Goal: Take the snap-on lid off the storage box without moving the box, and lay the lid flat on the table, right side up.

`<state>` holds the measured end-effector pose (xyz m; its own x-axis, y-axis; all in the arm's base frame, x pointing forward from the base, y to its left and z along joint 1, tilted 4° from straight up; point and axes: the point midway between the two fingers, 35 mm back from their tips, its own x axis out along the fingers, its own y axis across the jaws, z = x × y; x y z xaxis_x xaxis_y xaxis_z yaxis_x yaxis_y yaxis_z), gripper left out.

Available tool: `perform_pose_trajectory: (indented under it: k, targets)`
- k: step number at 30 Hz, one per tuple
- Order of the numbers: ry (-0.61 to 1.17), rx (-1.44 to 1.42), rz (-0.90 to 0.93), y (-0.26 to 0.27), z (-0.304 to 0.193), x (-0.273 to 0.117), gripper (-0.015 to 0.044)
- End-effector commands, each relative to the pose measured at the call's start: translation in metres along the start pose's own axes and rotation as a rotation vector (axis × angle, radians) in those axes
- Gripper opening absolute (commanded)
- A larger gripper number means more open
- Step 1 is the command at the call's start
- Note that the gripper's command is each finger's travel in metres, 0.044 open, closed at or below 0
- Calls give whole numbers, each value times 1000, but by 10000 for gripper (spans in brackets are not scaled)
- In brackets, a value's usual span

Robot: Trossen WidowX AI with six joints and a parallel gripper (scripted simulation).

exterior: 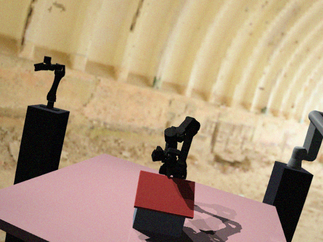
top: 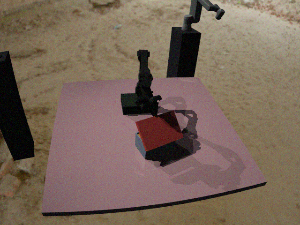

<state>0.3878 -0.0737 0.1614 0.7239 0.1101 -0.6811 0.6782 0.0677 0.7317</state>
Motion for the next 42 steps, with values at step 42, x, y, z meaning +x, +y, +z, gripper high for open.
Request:
perform_pose_trajectory:
  k: [42]
  targets:
    - [-3, 5, 11, 9, -55, -16, 0]
